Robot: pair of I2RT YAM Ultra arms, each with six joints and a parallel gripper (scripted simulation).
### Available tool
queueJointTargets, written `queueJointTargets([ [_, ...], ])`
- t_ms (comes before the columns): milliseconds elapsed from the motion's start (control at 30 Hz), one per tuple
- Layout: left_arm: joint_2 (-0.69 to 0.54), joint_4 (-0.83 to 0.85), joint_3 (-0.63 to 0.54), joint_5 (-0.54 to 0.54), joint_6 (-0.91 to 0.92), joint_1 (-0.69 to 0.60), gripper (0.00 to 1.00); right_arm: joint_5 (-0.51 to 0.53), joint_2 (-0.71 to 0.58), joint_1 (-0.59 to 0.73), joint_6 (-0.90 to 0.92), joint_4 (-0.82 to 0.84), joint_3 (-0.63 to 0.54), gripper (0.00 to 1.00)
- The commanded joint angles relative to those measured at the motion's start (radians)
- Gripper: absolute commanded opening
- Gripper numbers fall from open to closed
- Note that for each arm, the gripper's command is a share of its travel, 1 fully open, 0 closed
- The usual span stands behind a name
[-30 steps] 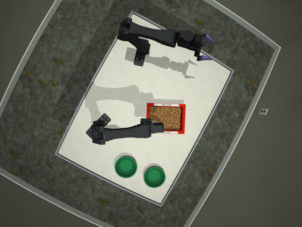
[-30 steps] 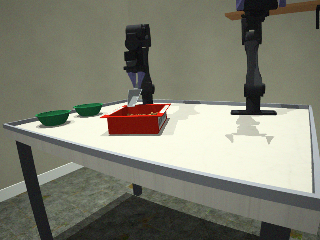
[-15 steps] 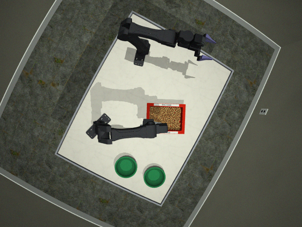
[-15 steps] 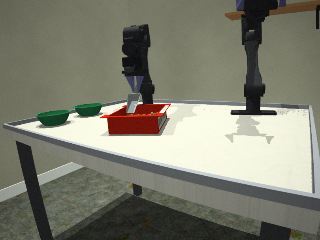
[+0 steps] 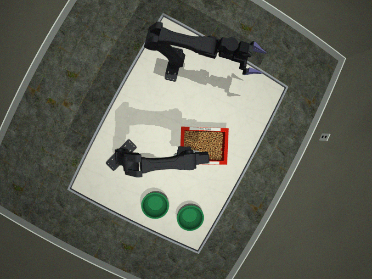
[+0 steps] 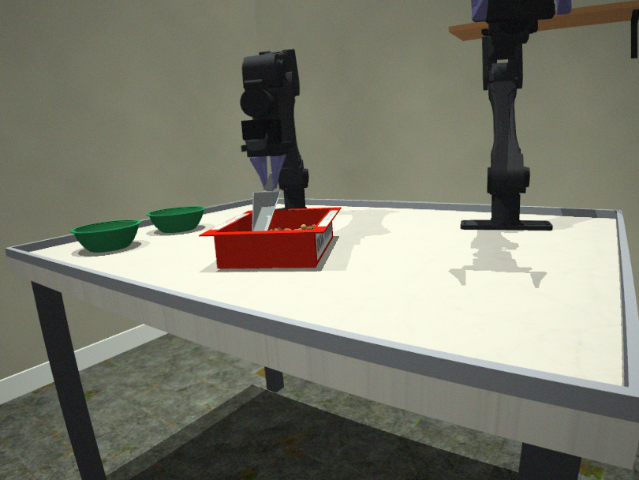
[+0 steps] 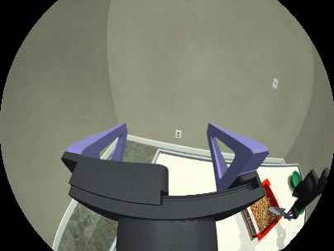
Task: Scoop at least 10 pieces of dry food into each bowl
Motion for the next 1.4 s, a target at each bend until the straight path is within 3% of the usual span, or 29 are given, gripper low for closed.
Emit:
queueJointTargets([
  [0, -0.011, 0.005, 0.014, 0.0, 0.0, 0.0, 1.0, -0.001, -0.047, -0.002, -0.005, 0.019, 0.046, 0.0],
  [333, -0.011, 0.005, 0.014, 0.0, 0.0, 0.0, 1.0, 0.005, -0.006, -0.008, -0.004, 0.033, 0.042, 0.0],
  [433, -0.011, 0.005, 0.014, 0.0, 0.0, 0.0, 1.0, 0.004, -0.017, -0.014, -0.008, 0.066, -0.03, 0.0],
  [467, -0.011, 0.005, 0.014, 0.0, 0.0, 0.0, 1.0, 0.003, 0.031, -0.006, -0.007, 0.059, -0.01, 0.0],
  [567, -0.011, 0.005, 0.014, 0.0, 0.0, 0.0, 1.0, 0.001, 0.008, -0.01, -0.006, 0.067, -0.043, 0.0],
  [667, -0.011, 0.005, 0.014, 0.0, 0.0, 0.0, 1.0, 0.002, -0.017, -0.008, -0.005, 0.062, 0.019, 0.0],
  [767, -0.011, 0.005, 0.014, 0.0, 0.0, 0.0, 1.0, 0.001, -0.013, -0.008, -0.005, 0.067, -0.043, 0.0],
  [833, -0.011, 0.005, 0.014, 0.0, 0.0, 0.0, 1.0, 0.001, -0.018, -0.008, -0.004, 0.064, 0.005, 0.0],
  [1367, -0.011, 0.005, 0.014, 0.0, 0.0, 0.0, 1.0, -0.004, 0.078, -0.01, -0.01, 0.036, 0.066, 0.0],
])
